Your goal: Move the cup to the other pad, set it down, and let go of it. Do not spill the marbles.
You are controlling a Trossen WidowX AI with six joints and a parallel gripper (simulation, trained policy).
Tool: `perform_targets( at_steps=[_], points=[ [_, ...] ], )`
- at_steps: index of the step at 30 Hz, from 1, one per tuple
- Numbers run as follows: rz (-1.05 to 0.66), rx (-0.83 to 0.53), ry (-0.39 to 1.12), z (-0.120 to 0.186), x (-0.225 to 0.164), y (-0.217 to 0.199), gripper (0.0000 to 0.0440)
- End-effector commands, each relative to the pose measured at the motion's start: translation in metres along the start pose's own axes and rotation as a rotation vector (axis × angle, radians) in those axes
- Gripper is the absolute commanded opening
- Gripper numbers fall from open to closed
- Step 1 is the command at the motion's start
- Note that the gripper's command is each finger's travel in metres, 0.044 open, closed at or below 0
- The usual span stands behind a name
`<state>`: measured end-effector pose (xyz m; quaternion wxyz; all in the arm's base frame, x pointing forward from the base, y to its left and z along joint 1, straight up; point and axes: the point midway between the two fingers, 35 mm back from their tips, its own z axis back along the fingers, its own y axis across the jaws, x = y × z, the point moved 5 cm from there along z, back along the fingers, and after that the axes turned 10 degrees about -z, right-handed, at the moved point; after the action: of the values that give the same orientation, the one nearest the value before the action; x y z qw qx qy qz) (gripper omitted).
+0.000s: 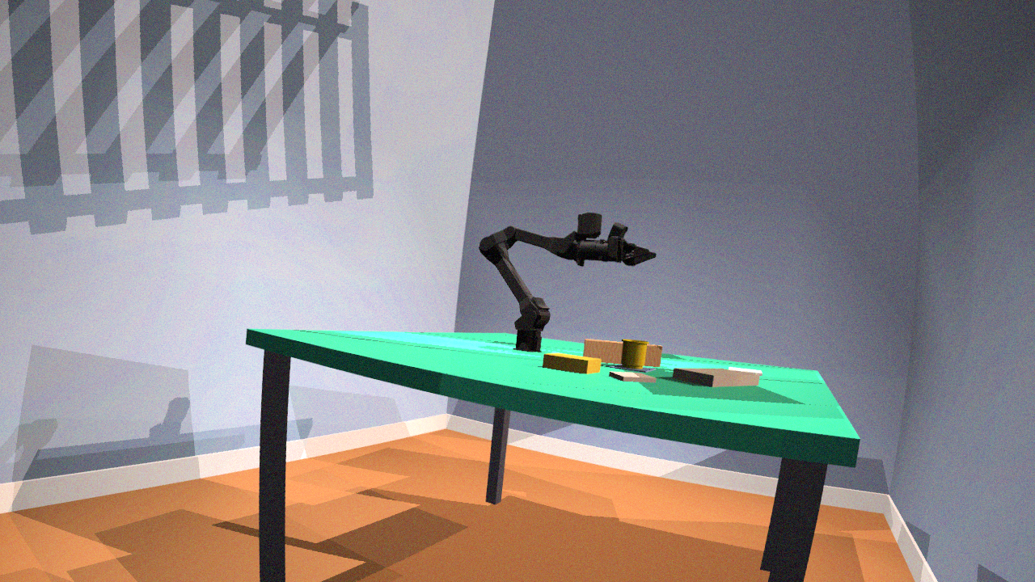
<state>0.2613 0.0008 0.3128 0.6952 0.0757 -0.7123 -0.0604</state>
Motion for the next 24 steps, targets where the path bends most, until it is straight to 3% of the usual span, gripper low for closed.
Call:
perform_targets(
  at_steps=[1,12,17,24],
  points=[
    [-0.002,-0.004,0.004,-0.001,0.0,0.0,0.0374],
    [-0.037,-0.044,0.113,-0.01,-0.005,0.003,0.009],
    [-0.061,-0.05,0.182,-0.016,-0.007,0.007,0.0077],
    [-0.098,-0.06,0.28,-0.025,-0.01,0.014,0.0099]
  ],
)
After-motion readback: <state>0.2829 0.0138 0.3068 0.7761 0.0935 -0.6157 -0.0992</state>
